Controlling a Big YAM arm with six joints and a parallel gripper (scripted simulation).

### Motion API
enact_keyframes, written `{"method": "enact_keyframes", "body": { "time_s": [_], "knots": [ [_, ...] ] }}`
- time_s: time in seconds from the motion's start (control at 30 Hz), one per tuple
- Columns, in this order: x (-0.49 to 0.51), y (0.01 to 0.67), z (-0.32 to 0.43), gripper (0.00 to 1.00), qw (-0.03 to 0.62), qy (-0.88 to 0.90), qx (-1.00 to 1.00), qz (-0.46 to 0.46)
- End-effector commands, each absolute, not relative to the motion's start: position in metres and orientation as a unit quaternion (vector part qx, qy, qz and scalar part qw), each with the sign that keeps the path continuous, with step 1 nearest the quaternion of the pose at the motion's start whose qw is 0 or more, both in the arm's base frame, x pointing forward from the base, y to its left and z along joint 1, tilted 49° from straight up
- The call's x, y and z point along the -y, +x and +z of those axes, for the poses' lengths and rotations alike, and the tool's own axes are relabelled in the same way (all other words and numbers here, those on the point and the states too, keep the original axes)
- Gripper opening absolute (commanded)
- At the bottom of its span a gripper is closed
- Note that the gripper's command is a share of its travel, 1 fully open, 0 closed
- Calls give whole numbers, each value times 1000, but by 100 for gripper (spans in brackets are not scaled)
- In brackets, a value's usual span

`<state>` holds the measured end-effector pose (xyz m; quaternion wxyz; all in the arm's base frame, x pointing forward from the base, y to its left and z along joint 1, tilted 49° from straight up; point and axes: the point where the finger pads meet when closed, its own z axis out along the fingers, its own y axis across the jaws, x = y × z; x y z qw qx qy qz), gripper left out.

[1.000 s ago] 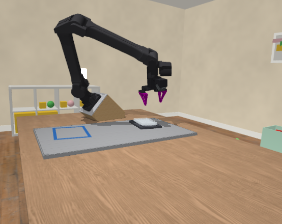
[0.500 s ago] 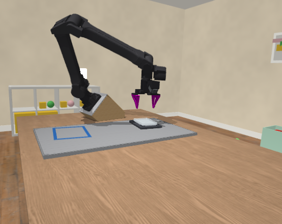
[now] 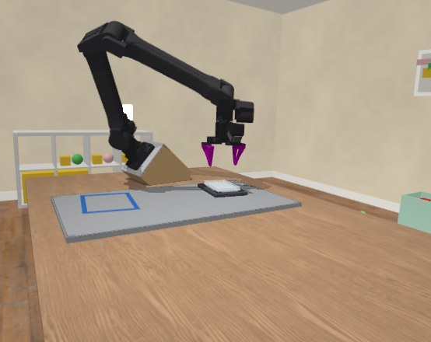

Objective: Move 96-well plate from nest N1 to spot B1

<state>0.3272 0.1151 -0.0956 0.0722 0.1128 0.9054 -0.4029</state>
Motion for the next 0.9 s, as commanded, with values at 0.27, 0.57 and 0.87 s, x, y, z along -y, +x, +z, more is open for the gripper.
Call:
{"method": "enact_keyframes", "body": {
  "time_s": [0.27, 0.57, 0.87],
  "knots": [
    [-102, 328, -111, 100, 71, 108, -905, -405],
    [-88, 329, -121, 100, 69, 112, -905, -405],
    [-79, 329, -129, 100, 69, 112, -905, -405]
  ]
}}
